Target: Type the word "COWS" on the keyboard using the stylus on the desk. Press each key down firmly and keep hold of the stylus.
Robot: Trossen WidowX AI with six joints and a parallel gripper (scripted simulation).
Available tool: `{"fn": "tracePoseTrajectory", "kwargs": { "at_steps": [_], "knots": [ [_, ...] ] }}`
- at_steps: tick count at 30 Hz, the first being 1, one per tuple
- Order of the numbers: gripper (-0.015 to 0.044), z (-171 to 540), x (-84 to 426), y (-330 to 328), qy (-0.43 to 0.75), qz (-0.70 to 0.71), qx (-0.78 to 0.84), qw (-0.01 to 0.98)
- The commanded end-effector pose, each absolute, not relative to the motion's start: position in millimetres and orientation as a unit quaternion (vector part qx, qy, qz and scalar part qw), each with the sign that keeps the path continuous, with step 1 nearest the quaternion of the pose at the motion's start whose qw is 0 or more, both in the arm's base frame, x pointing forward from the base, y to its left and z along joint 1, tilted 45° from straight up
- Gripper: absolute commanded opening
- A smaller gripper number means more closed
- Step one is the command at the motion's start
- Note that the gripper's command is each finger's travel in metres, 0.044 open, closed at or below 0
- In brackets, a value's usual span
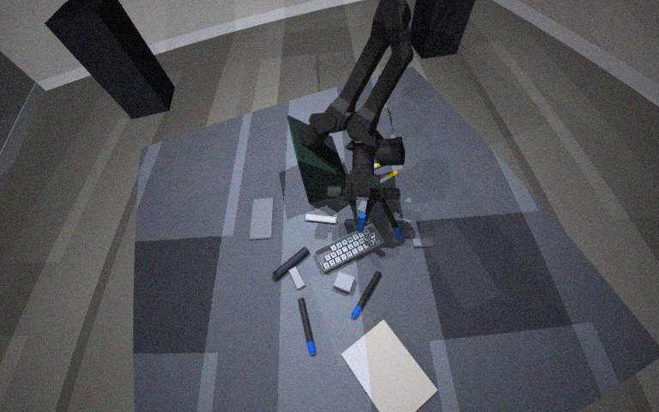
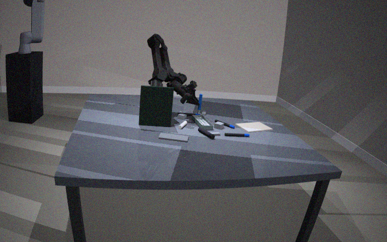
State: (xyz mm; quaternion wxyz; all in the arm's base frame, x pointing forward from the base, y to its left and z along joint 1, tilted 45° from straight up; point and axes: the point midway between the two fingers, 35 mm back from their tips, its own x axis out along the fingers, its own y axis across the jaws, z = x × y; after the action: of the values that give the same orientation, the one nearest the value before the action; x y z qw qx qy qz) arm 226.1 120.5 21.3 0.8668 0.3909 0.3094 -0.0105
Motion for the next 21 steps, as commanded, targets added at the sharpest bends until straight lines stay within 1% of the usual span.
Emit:
{"fn": "tracePoseTrajectory", "kwargs": {
  "at_steps": [1,21],
  "knots": [
    [0.0000,25.4,221.1,121.7,0.306,-0.010,0.393,0.867],
    [0.0000,14.7,214.7,136.3,0.306,-0.009,0.393,0.867]
  ]
}}
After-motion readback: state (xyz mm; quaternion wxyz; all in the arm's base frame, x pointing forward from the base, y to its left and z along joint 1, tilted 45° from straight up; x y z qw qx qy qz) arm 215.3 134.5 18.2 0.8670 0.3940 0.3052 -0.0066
